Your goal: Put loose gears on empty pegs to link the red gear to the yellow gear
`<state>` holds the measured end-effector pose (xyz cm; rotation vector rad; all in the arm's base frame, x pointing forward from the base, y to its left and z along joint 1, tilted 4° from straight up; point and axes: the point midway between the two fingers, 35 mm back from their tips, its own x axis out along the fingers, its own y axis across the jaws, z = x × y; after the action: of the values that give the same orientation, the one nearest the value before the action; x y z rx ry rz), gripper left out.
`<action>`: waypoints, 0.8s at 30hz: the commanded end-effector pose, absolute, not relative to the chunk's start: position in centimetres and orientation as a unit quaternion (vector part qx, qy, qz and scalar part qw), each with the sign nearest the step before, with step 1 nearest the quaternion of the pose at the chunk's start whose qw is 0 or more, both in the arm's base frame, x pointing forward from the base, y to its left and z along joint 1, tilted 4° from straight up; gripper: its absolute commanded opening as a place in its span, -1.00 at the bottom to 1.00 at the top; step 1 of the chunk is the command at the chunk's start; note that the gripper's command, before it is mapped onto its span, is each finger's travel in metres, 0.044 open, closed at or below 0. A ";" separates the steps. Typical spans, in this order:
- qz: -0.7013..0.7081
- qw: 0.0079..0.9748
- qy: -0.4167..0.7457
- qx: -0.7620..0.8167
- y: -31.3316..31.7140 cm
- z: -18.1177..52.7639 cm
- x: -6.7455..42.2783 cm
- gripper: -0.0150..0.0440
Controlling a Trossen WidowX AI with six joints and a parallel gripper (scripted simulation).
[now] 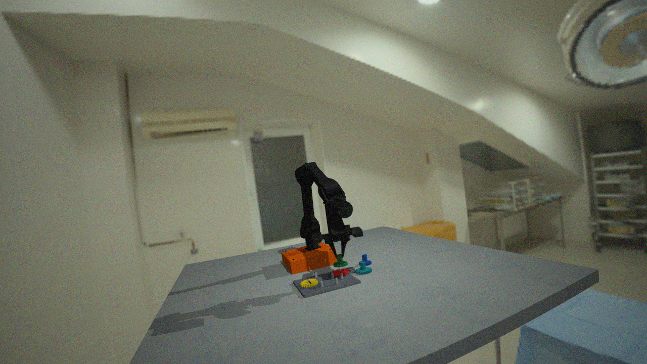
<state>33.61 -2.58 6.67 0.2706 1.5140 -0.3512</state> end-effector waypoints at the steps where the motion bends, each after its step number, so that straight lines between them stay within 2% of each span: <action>1: -0.158 0.704 0.682 0.118 -2.7 6.7 33.5 -0.49; 24: -0.124 0.709 0.689 0.083 -2.7 5.9 33.6 -0.49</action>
<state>33.81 -2.58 6.43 0.2199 1.5151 -0.3002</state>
